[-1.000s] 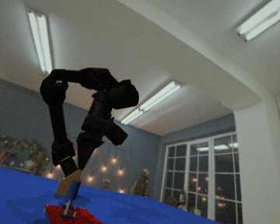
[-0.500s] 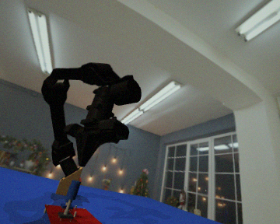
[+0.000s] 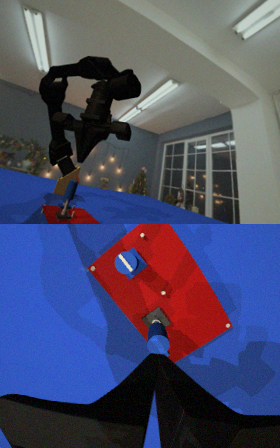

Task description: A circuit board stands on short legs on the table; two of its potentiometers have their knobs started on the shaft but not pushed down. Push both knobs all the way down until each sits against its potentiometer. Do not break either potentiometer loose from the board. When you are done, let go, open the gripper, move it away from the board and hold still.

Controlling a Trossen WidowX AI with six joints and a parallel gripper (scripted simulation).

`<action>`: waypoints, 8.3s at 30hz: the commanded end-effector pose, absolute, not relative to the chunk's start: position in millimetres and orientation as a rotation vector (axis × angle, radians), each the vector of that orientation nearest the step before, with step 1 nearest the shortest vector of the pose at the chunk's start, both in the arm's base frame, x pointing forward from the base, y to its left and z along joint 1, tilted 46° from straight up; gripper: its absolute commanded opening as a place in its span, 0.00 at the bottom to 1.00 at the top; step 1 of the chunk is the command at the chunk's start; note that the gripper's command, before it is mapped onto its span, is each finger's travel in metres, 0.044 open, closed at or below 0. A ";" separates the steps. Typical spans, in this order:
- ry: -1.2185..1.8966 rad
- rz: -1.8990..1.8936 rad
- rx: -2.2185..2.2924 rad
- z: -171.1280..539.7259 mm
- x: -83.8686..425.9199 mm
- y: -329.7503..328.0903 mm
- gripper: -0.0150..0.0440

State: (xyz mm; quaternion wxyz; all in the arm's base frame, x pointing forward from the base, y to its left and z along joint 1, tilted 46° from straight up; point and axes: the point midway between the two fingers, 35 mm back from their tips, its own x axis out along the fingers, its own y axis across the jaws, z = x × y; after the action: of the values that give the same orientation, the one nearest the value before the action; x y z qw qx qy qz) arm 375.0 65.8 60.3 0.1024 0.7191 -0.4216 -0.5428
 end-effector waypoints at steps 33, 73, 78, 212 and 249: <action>-0.742 -1.707 1.804 46.1 385.3 49.9 0.25; -0.743 -1.706 1.804 34.9 385.9 38.2 0.25; -0.743 -1.706 1.804 35.8 385.8 39.1 0.25; -0.744 -1.705 1.804 15.9 387.1 18.5 0.25; -0.744 -1.705 1.804 14.9 387.2 17.4 0.25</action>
State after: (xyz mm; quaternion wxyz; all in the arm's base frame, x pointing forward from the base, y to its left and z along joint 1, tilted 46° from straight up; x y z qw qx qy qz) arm 386.4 23.7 18.5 0.2710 0.6726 -0.2714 -0.6329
